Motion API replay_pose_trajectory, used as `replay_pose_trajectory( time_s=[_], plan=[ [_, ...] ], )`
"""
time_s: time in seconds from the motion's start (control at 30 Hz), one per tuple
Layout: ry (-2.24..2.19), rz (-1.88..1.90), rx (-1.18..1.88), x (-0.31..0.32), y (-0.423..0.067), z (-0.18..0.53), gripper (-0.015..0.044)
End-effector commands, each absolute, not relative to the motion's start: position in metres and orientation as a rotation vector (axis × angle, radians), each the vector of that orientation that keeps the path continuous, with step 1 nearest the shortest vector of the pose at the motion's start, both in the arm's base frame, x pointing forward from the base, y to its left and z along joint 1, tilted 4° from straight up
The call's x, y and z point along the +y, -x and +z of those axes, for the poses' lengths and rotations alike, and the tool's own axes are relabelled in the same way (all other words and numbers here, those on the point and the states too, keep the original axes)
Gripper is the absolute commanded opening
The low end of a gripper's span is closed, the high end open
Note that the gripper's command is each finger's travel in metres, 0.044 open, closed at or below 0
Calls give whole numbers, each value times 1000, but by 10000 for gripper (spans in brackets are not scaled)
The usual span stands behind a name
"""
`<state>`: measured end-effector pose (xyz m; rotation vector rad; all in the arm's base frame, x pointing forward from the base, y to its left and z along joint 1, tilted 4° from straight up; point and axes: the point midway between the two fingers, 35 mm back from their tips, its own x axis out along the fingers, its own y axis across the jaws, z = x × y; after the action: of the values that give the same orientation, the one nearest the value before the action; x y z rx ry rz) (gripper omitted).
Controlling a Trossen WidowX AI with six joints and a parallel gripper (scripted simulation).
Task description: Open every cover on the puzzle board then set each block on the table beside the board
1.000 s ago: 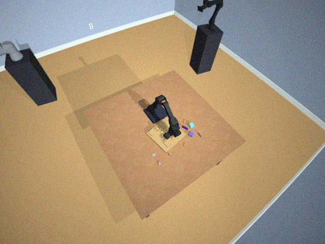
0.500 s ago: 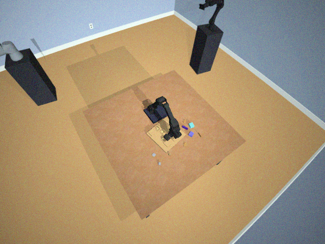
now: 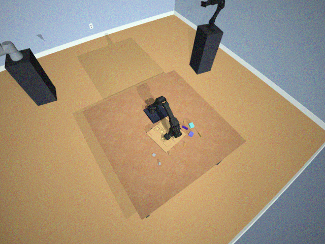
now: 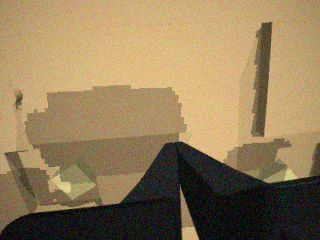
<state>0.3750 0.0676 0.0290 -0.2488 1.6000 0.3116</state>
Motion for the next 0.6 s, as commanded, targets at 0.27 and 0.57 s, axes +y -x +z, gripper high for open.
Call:
replay_pose_trajectory(
  time_s=[0.27, 0.57],
  plan=[
    [255, 311, 1591, 67, -378, 46, 0],
    [255, 311, 1591, 66, -379, 58, 0]
  ],
)
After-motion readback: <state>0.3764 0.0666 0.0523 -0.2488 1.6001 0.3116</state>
